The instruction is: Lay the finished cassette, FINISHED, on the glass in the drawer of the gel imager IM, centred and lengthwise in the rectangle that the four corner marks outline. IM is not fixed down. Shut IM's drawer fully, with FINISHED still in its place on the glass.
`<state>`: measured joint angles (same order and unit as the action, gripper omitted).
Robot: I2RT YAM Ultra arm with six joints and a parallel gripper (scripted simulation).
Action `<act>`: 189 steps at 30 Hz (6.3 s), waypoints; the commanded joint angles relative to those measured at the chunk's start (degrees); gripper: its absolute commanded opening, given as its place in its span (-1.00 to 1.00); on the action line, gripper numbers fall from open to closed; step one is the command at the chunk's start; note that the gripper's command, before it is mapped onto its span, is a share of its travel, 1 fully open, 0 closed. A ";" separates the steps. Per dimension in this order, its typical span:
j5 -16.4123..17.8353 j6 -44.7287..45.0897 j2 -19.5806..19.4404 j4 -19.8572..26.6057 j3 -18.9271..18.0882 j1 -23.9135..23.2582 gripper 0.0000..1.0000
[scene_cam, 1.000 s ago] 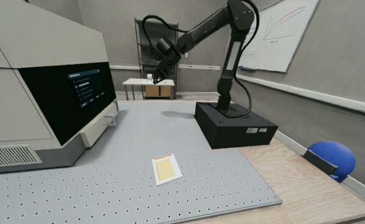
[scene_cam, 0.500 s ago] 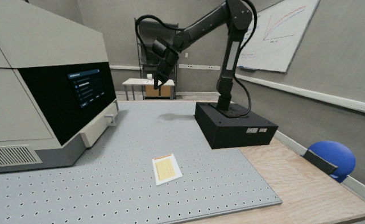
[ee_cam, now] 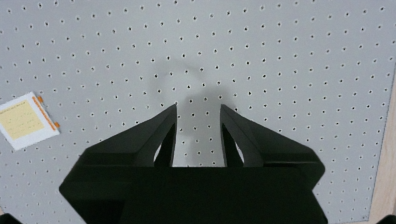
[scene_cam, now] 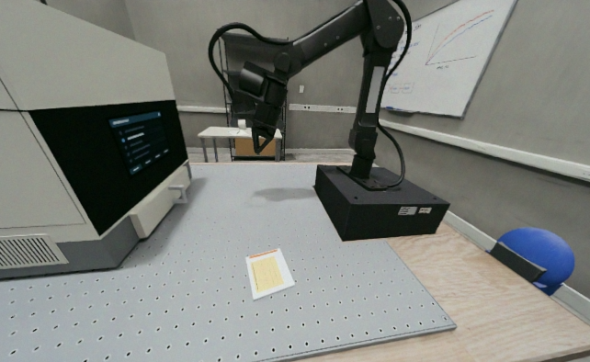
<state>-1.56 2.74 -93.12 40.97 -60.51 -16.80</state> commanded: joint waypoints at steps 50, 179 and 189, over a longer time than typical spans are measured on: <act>-0.48 -5.03 -1.80 28.30 -13.04 12.57 -0.30; 0.25 -0.85 -27.68 -51.71 -4.51 9.85 -0.30; 0.25 -0.86 -27.80 -51.71 -4.52 9.85 -0.30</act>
<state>-1.78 1.41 -122.74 -11.05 -63.11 -6.87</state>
